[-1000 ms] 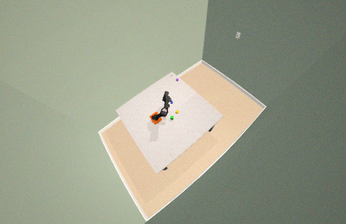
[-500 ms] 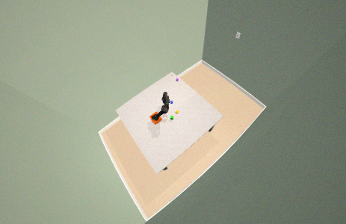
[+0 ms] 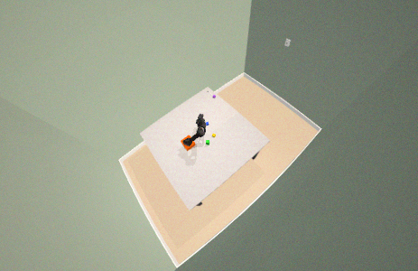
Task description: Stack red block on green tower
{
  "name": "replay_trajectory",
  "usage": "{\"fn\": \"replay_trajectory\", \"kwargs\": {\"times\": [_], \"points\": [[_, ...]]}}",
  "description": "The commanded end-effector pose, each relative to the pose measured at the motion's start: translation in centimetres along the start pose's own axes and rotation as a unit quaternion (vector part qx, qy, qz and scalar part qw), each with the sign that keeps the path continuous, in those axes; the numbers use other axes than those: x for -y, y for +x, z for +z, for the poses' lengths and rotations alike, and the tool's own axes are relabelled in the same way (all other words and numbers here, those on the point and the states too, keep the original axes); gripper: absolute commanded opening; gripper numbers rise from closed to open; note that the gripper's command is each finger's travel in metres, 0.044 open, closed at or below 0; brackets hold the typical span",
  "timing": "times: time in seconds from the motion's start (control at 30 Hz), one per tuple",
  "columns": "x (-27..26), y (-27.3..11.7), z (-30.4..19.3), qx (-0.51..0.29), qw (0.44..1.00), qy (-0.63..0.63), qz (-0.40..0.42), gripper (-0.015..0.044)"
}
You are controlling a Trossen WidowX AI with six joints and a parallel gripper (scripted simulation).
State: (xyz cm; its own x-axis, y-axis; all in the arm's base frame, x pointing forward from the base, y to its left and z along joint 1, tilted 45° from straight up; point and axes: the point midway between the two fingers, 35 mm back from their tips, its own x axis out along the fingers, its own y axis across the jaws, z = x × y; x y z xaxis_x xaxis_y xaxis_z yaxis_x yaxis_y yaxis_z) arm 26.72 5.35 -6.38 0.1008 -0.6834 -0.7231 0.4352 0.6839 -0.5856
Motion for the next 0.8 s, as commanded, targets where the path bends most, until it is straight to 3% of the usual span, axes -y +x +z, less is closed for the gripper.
{"fn": "replay_trajectory", "kwargs": {"times": [0.0,0.77], "points": [[0.2,0.7,-0.2,-0.001,1.000,-0.004,-0.004,0.0440],[0.3,4.4,-0.2,0.000,1.000,-0.004,-0.005,0.0440]]}}
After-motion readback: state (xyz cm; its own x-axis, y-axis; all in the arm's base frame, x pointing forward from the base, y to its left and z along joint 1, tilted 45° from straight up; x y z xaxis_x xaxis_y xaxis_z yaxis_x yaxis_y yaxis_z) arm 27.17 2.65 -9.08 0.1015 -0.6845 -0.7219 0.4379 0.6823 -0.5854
